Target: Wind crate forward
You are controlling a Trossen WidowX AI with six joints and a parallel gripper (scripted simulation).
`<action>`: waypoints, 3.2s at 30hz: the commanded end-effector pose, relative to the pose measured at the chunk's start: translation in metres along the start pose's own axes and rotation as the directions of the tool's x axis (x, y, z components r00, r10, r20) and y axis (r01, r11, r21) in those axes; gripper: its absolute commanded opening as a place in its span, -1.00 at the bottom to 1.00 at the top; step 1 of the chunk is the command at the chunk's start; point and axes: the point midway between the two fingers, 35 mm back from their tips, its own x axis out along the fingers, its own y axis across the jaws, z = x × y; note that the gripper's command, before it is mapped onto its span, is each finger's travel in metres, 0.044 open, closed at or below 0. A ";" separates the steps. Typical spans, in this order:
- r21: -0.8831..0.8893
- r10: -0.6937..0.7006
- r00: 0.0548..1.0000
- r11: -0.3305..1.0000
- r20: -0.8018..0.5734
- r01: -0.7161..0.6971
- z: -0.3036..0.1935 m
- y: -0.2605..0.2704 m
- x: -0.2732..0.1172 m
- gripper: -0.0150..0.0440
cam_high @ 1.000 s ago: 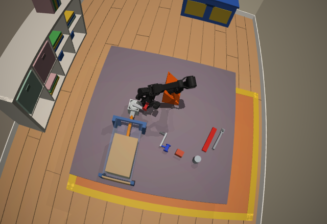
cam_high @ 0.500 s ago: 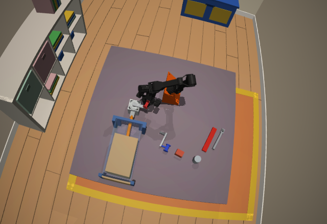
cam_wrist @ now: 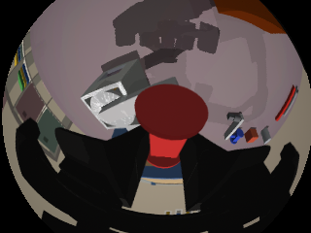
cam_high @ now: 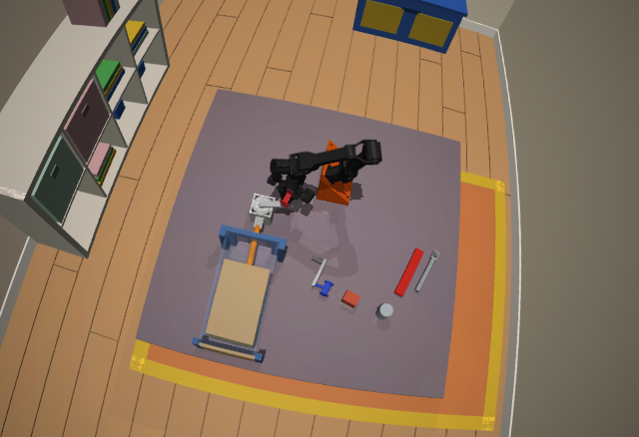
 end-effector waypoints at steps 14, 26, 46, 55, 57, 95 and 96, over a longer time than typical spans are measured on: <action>0.012 0.028 0.999 1.000 0.025 -0.028 0.023 0.023 -0.009 -0.49; 0.013 0.029 0.999 0.999 0.026 -0.030 0.031 0.037 -0.014 -0.49; 0.013 0.032 0.999 0.999 0.026 -0.033 0.041 0.062 -0.020 -0.49; 0.013 0.033 0.999 0.999 0.026 -0.034 0.043 0.074 -0.021 -0.49; 0.012 0.034 0.999 0.999 0.026 -0.034 0.043 0.077 -0.021 -0.49; 0.011 0.038 0.999 0.999 0.026 -0.039 0.035 0.128 -0.020 -0.49; 0.011 0.038 0.999 0.999 0.025 -0.039 0.034 0.130 -0.020 -0.49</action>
